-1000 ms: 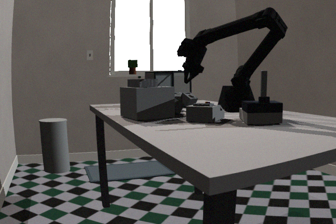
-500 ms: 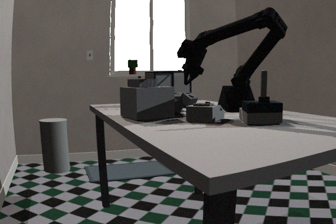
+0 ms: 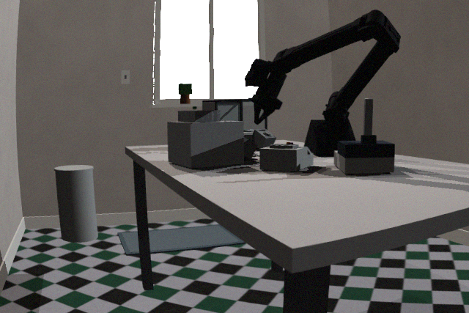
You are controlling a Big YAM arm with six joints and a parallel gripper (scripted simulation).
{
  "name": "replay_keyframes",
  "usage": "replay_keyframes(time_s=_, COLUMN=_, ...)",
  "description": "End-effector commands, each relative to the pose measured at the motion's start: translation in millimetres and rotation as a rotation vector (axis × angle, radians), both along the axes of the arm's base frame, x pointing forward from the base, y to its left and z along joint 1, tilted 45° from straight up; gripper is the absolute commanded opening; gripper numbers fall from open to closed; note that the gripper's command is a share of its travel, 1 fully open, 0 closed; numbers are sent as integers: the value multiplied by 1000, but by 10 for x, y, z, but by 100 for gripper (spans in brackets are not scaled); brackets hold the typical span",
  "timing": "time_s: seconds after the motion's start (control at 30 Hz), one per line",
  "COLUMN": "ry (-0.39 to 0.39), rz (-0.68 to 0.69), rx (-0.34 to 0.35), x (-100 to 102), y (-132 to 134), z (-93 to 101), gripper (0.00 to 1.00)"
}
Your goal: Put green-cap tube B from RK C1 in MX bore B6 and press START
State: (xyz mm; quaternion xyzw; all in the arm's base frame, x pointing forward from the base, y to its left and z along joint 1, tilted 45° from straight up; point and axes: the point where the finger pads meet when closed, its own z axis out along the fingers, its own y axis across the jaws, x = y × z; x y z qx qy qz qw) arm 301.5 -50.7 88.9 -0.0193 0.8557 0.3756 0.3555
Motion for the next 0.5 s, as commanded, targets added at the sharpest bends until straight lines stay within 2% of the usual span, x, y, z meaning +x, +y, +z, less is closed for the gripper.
replay_keyframes(time_s=0.0, ry=8, rz=-4, rx=7, x=92, y=44, z=-8, gripper=0)
replay_keyframes(time_s=0.47, ry=13, rz=-4, rx=11, x=207, y=181, z=-117, gripper=0)
